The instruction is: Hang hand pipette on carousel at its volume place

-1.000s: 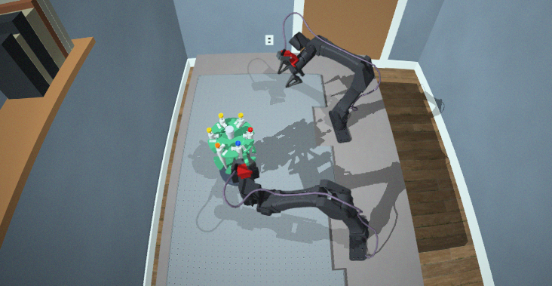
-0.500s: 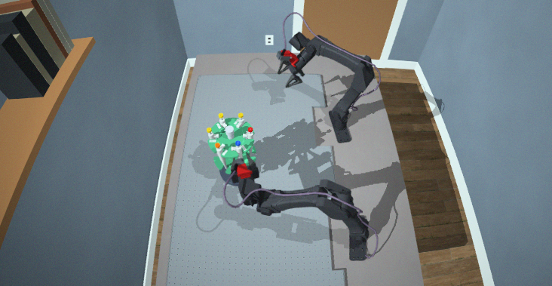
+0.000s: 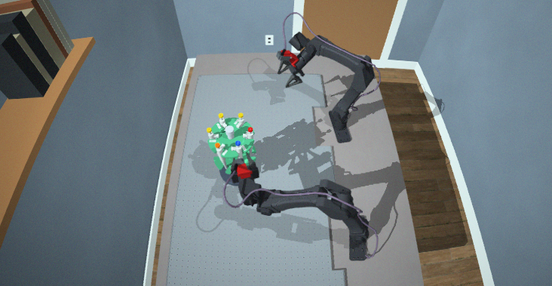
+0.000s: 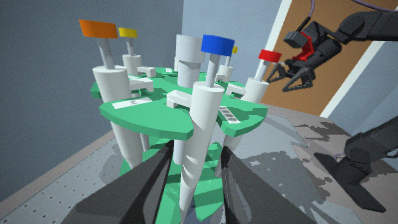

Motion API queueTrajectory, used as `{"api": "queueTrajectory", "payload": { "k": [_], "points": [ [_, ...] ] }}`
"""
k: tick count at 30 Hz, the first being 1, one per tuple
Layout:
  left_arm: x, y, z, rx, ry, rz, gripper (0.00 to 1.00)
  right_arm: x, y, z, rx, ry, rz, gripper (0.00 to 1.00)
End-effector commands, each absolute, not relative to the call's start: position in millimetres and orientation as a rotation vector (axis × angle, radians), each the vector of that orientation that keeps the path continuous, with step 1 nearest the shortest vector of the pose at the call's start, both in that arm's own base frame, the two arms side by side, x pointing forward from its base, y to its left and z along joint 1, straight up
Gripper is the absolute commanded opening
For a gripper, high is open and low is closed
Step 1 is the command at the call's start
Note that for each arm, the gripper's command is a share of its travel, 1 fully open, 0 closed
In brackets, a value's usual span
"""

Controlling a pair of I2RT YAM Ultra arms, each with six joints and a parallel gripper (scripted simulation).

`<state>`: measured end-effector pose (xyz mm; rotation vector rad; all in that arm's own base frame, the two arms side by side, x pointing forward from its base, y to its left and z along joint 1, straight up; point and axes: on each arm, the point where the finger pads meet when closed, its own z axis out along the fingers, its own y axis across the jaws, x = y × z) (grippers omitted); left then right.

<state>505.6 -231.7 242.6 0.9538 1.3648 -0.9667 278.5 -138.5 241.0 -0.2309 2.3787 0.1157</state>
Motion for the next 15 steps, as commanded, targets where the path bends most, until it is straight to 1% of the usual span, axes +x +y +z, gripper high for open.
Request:
{"api": "queueTrajectory", "payload": {
  "k": [1, 7, 8, 12, 15],
  "points": [
    [505.2, -230.5, 275.2, 0.970, 1.288, -0.916, 0.50, 283.1, -142.3, 252.9, -0.246, 2.339, 0.091, 1.00],
    [505.2, -230.5, 275.2, 0.970, 1.288, -0.916, 0.50, 283.1, -142.3, 252.9, -0.246, 2.339, 0.091, 1.00],
    [499.5, -235.6, 258.7, 0.937, 1.337, -0.916, 0.50, 283.1, -142.3, 252.9, -0.246, 2.339, 0.091, 1.00],
    [499.3, -235.2, 258.7, 0.823, 1.385, -0.807, 0.50, 283.1, -142.3, 252.9, -0.246, 2.339, 0.091, 1.00],
    [499.3, -235.1, 258.7, 0.816, 1.388, -0.800, 0.50, 283.1, -142.3, 252.9, -0.246, 2.339, 0.091, 1.00]
  ]
}}
